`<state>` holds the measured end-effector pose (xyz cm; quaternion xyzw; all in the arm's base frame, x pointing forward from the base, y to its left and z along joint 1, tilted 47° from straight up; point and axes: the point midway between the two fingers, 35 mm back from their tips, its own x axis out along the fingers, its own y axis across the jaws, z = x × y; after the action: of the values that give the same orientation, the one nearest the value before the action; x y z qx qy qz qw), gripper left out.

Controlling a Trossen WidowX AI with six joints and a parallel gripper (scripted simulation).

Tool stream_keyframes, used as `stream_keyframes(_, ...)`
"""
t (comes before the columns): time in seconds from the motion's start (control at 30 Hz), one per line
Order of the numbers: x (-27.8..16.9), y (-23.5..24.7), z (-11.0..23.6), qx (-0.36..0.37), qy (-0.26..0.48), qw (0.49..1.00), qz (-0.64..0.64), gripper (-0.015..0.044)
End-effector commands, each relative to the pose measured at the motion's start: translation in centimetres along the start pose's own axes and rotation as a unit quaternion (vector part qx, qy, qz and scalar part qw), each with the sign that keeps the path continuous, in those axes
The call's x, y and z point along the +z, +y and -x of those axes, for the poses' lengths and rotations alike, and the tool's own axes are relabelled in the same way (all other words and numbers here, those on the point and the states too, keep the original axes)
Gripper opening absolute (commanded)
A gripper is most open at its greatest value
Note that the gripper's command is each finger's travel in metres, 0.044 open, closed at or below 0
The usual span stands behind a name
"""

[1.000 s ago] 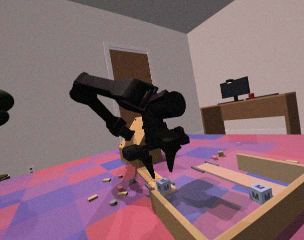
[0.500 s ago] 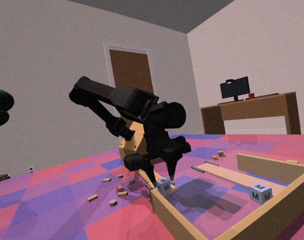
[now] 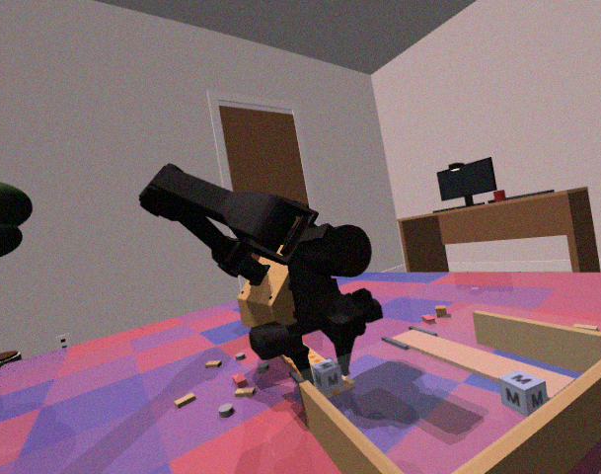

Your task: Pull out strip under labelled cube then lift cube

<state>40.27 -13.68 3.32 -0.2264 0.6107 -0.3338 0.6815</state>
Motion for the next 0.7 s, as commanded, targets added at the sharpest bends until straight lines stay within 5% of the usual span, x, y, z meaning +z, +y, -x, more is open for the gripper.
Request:
stream_keyframes(0.0,0.0,0.0,0.0,0.000,0.000,1.000,0.000,0.0224)
stream_keyframes(0.1,0.0,0.0,0.0,0.000,0.000,1.000,0.000,0.0145)
stream_keyframes(0.33,0.0,0.0,0.0,0.000,0.000,1.000,0.000,0.0098)
stream_keyframes(0.47,-0.3,0.1,0.2,0.000,0.000,1.000,0.000,0.0000)
stream_keyframes(0.67,-2.6,0.5,2.2,0.001,0.002,1.000,0.003,0.0000)
